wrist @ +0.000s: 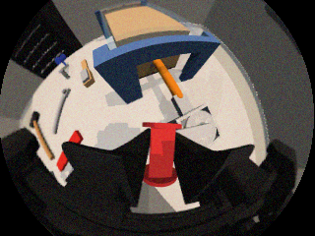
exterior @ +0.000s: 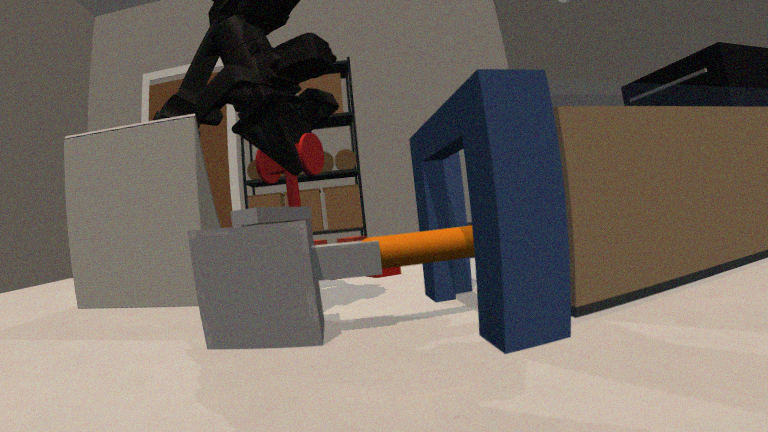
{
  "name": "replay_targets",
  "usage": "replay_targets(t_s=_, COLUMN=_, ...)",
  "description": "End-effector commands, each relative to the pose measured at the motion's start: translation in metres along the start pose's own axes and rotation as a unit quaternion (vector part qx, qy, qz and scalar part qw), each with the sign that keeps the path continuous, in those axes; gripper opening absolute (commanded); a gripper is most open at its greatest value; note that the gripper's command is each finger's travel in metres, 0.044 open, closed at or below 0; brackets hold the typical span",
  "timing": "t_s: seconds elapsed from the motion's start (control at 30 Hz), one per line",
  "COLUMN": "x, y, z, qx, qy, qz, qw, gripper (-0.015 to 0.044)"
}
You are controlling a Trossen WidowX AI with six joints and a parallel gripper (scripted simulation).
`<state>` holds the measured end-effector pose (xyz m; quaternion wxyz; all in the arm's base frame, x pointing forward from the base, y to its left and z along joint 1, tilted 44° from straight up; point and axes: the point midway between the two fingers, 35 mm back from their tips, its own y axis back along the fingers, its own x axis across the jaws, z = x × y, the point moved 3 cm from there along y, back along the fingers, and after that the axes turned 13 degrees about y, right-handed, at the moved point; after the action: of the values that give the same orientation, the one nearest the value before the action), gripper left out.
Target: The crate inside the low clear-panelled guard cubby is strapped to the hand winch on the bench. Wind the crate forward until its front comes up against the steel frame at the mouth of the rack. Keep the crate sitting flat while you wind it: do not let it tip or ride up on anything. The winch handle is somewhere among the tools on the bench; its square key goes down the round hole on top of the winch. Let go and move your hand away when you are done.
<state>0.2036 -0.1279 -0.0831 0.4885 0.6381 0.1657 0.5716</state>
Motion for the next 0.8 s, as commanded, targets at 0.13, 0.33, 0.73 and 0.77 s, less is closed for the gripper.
replay_targets(t_s=0.13, x=-0.002, y=0.006, z=-0.020, qx=0.010, qy=-0.009, qz=-0.002, qw=1.000, gripper=0.0000)
replay_targets(t_s=0.33, x=-0.004, y=0.009, z=-0.027, qx=0.011, qy=-0.009, qz=-0.002, qw=1.000, gripper=0.0000)
replay_targets(t_s=0.73, x=-0.011, y=0.016, z=-0.042, qx=0.011, qy=-0.009, qz=-0.003, qw=1.000, gripper=0.0000)
replay_targets(t_s=0.77, x=-0.011, y=0.016, z=-0.043, qx=0.011, qy=-0.009, qz=-0.003, qw=1.000, gripper=0.0000)
